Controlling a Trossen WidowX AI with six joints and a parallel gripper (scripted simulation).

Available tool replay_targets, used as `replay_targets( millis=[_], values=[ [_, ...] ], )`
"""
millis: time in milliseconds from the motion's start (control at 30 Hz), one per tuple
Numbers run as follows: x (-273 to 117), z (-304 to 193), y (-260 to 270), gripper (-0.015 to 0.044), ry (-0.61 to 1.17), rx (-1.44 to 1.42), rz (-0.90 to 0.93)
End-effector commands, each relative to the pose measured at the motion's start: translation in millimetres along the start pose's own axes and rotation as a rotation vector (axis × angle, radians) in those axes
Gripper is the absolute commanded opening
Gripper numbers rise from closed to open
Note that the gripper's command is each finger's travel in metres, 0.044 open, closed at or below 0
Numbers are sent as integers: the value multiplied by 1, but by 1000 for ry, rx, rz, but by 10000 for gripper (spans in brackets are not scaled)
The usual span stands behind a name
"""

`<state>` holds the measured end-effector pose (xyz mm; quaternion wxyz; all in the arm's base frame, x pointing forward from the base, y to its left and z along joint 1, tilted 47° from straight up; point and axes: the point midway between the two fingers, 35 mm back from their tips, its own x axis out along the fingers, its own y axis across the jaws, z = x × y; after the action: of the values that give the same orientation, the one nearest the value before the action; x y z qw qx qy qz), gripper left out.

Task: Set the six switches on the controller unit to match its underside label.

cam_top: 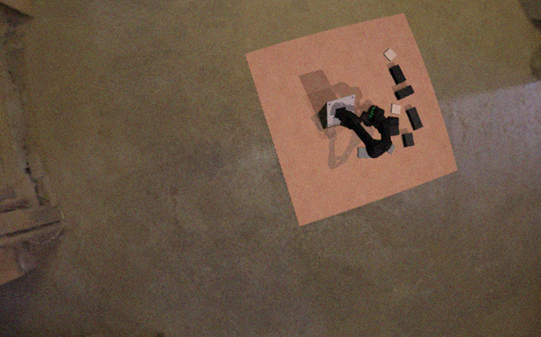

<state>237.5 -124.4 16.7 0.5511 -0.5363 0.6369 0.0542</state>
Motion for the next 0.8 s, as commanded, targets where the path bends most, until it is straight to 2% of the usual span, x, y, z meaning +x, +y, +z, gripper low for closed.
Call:
replay_targets(
  millis=[0, 767],
  values=[
    [0, 1, 0, 327, -2, -2, 0],
    [-14, 10, 0, 337, 22, -1, 0]
  ],
)
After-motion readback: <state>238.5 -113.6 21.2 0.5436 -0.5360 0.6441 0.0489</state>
